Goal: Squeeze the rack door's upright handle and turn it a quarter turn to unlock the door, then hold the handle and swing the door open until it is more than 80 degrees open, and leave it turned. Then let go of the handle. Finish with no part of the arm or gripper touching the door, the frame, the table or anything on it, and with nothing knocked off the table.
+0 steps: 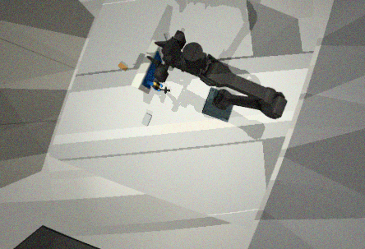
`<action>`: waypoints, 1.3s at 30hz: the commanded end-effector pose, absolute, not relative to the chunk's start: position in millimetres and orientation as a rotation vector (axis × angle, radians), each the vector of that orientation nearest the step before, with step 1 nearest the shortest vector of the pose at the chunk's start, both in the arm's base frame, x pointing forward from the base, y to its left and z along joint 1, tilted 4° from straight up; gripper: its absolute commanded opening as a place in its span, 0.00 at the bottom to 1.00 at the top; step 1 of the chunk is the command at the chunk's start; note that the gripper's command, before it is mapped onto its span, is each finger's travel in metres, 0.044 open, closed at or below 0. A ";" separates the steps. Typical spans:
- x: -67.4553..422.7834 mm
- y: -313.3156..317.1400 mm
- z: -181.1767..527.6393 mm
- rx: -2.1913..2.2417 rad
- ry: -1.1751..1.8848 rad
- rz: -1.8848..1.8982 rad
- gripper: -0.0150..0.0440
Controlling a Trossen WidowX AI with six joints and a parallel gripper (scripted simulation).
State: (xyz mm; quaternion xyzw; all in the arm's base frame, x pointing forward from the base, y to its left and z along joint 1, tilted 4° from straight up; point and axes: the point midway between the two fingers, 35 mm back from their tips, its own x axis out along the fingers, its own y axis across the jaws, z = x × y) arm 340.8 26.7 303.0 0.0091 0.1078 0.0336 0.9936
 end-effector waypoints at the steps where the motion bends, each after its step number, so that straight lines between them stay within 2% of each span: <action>1: 348.7 36.8 294.9 0.030 0.311 0.085 0.73; 19: 361.2 69.0 266.6 0.048 0.679 0.103 0.73; 39: 349.6 99.6 240.7 0.001 1.072 0.071 0.73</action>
